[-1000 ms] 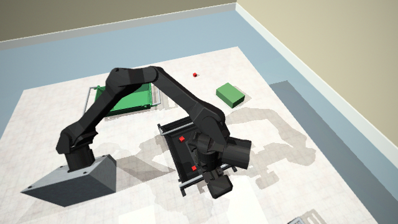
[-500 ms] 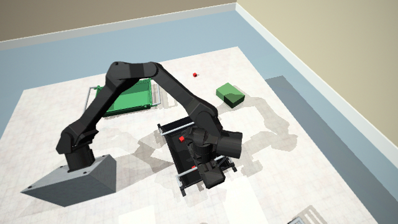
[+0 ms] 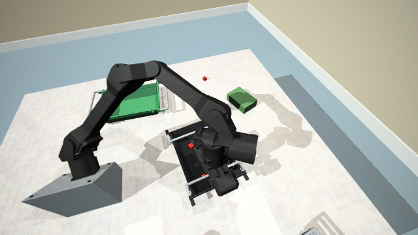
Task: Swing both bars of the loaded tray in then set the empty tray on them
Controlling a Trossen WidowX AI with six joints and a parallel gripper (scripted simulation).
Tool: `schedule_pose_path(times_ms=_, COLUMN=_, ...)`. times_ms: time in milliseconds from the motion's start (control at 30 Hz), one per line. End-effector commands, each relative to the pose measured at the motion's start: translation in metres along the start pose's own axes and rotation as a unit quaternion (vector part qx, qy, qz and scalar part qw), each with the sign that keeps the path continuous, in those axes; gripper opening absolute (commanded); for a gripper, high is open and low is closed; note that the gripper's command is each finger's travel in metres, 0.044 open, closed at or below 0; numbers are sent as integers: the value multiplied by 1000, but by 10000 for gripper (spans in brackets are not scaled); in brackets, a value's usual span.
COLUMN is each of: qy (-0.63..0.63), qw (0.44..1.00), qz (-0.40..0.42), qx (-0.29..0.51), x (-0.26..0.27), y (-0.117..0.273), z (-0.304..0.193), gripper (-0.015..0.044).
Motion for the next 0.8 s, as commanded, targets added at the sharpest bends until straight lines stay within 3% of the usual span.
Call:
schedule_pose_path(times_ms=0, qy=-2, qw=1000, qz=1, qx=2, x=0, y=-2, z=-1, gripper=86)
schedule_pose_path(times_ms=367, qy=-2, qw=1000, qz=1, qx=2, x=0, y=-2, z=-1, gripper=86)
schedule_pose_path(times_ms=467, qy=-2, qw=1000, qz=1, qx=2, x=0, y=-2, z=-1, gripper=7)
schedule_pose_path(times_ms=767, qy=-2, qw=1000, qz=1, qx=2, x=0, y=-2, z=-1, gripper=0)
Point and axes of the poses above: the point midway between the two fingers, 35 mm back from their tips, its own y axis back along the fingers, its own x axis across the jaws, z = x × y, the point moved 10 cm from there along y, back along the fingers, and after that the axes turned 3 degrees about -y, right-handed, at the moved point
